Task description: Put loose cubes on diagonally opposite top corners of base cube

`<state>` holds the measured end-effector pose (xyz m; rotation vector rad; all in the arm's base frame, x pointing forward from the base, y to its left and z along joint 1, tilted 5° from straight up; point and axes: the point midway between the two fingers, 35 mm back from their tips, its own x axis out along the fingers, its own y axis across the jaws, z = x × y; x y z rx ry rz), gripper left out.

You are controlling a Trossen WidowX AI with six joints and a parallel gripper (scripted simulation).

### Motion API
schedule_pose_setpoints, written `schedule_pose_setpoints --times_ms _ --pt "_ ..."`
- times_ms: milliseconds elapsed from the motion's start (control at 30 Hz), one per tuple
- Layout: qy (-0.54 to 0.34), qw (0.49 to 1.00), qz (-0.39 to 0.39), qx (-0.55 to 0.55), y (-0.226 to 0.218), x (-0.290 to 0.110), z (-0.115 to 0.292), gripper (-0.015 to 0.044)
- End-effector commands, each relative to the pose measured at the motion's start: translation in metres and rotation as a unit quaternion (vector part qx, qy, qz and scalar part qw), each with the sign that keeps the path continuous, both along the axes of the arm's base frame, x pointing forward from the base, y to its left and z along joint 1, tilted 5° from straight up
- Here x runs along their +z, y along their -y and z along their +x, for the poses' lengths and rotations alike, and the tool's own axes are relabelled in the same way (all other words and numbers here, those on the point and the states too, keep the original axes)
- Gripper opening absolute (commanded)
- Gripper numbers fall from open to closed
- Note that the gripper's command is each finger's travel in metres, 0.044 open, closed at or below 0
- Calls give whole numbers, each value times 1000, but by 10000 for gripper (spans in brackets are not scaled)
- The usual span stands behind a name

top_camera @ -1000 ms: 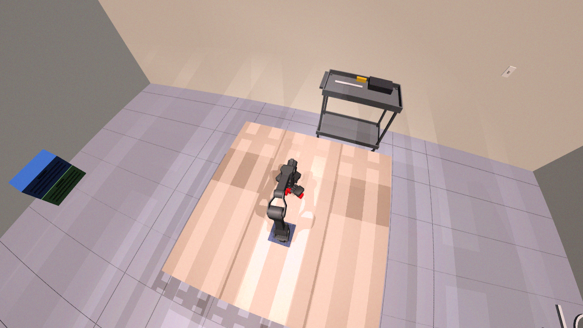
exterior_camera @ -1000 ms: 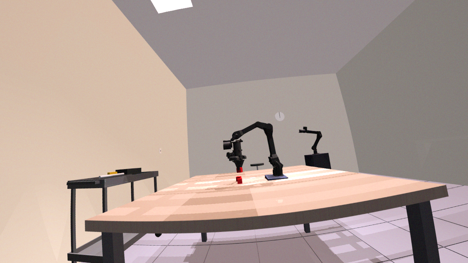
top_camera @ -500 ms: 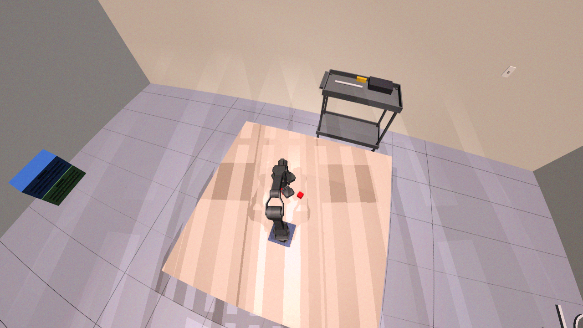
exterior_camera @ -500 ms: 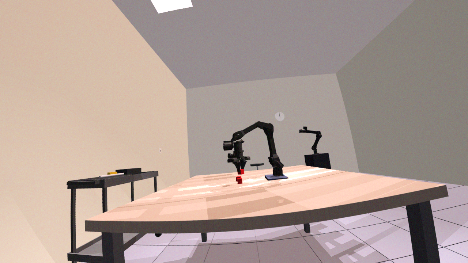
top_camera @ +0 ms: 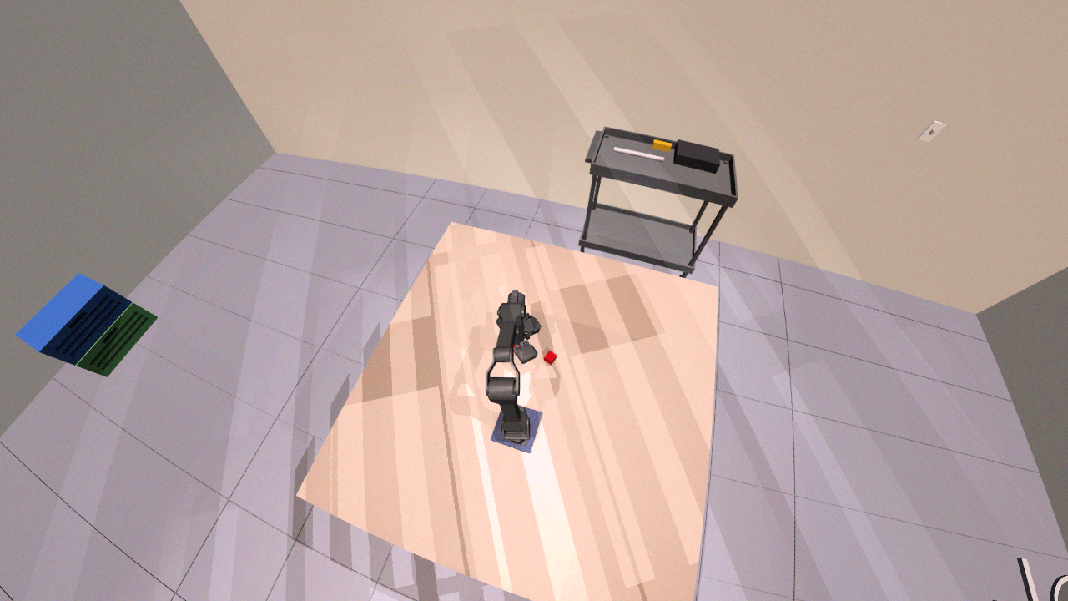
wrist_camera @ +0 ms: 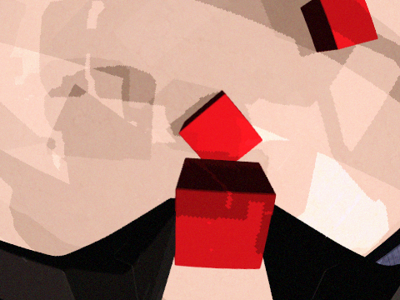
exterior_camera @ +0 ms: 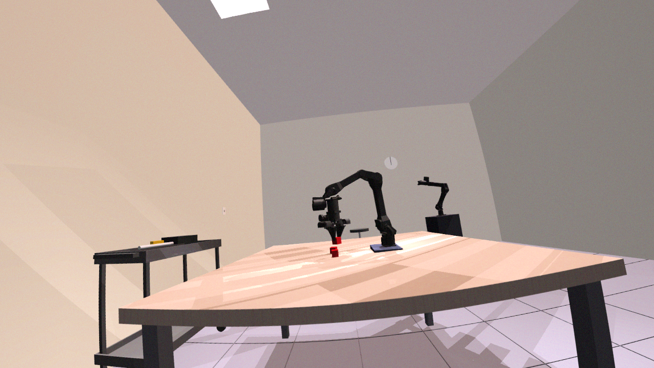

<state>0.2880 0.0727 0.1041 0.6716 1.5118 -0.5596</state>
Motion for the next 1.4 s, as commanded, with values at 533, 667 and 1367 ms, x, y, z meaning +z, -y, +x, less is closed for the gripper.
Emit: schedule_pose_setpoints --times_ms 533,667,1367 --pt "0 1000 3 -1 -2 -27 0 105" --pt "0 1000 3 -1 -2 -27 0 105" --pt "0 1000 3 -4 -2 -28 0 184"
